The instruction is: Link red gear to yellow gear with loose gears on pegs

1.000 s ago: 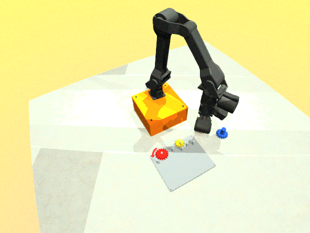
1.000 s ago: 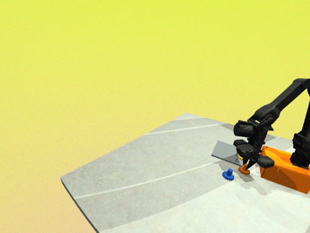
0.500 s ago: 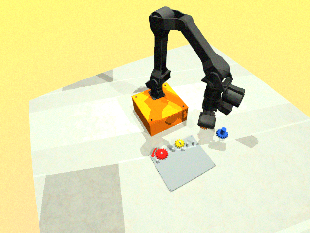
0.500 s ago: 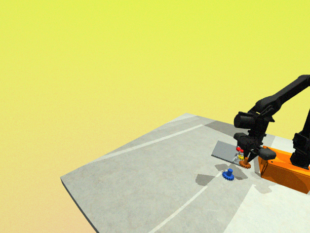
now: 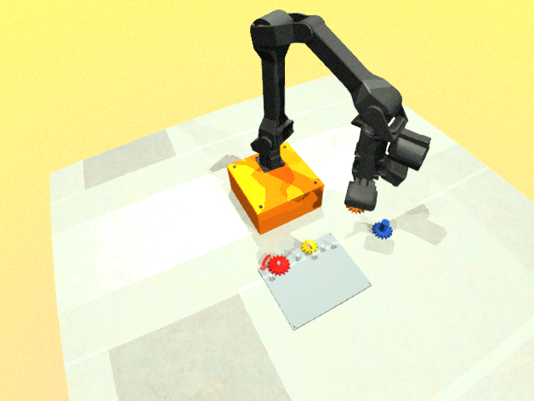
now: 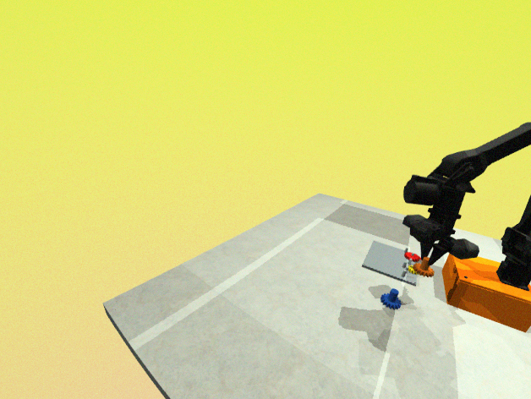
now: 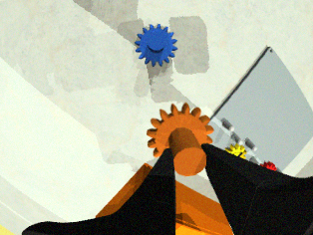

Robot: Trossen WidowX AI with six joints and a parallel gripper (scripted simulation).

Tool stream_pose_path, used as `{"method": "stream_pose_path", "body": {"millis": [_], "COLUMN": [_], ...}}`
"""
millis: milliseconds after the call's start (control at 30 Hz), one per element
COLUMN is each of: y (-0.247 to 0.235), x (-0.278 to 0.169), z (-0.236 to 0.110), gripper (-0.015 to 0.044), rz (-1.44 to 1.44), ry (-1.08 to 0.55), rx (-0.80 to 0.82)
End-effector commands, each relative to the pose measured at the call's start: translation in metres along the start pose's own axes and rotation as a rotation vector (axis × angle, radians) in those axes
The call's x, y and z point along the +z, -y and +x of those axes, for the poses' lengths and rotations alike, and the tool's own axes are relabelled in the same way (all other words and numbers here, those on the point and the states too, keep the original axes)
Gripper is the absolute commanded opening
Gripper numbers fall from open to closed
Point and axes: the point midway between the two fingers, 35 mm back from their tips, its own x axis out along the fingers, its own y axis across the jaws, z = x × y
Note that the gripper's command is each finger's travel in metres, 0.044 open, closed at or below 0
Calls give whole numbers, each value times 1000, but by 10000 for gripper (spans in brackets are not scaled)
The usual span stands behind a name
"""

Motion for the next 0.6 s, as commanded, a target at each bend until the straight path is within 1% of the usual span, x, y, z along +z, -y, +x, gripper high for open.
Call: {"method": "stream_pose_path", "body": {"millis": [0,567], "y": [0,-2], "x": [1,-5], "z": [-13,-55], "gripper": [0,0], "rz": [4,4], "ry": [10,9], "rx": [-2,-2]}}
